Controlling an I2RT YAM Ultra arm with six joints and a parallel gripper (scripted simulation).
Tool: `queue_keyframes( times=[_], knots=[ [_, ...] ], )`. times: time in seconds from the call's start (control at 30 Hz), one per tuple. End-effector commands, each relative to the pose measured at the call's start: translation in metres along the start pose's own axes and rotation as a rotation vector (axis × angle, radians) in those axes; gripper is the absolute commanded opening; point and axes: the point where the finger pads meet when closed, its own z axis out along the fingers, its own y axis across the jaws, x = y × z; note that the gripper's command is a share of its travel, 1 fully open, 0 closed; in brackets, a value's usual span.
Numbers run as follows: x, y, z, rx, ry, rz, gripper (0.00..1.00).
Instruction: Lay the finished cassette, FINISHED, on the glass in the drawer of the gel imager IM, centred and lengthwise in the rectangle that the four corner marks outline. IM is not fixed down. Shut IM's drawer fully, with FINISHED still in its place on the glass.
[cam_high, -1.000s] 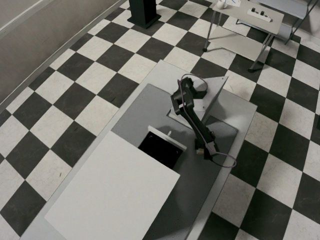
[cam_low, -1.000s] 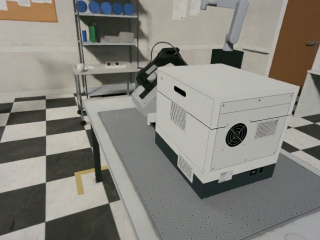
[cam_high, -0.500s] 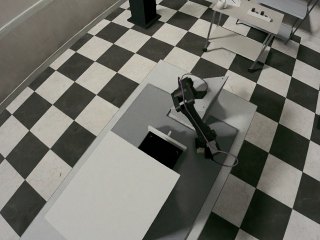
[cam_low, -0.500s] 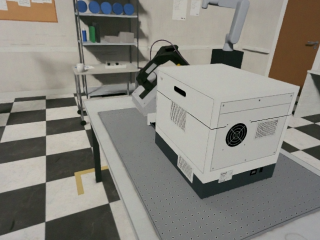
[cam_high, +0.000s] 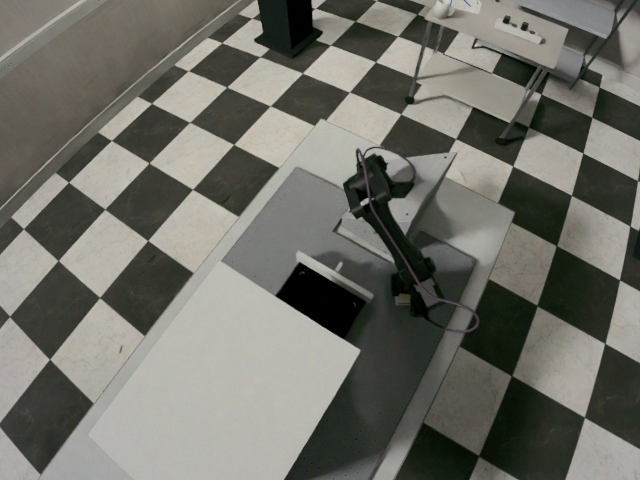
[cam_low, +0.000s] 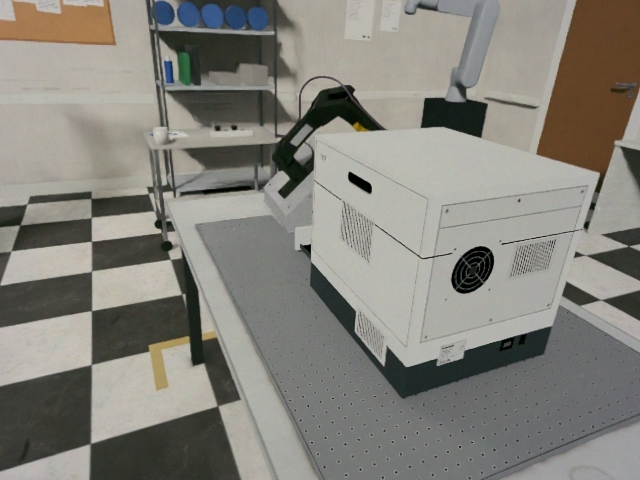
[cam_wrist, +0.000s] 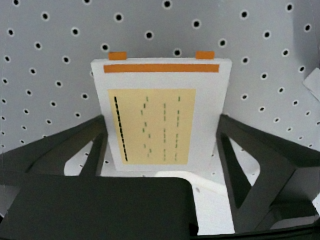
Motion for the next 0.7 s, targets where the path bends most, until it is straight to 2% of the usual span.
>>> queue_keyframes(
  times=[0.0, 0.67],
  knots=[
    [-0.014, 0.002, -0.027, -0.015, -0.047, 0.02, 0.0],
    [-0.013, 0.002, -0.049, -0.016, -0.047, 0.02, 0.0]
  ],
)
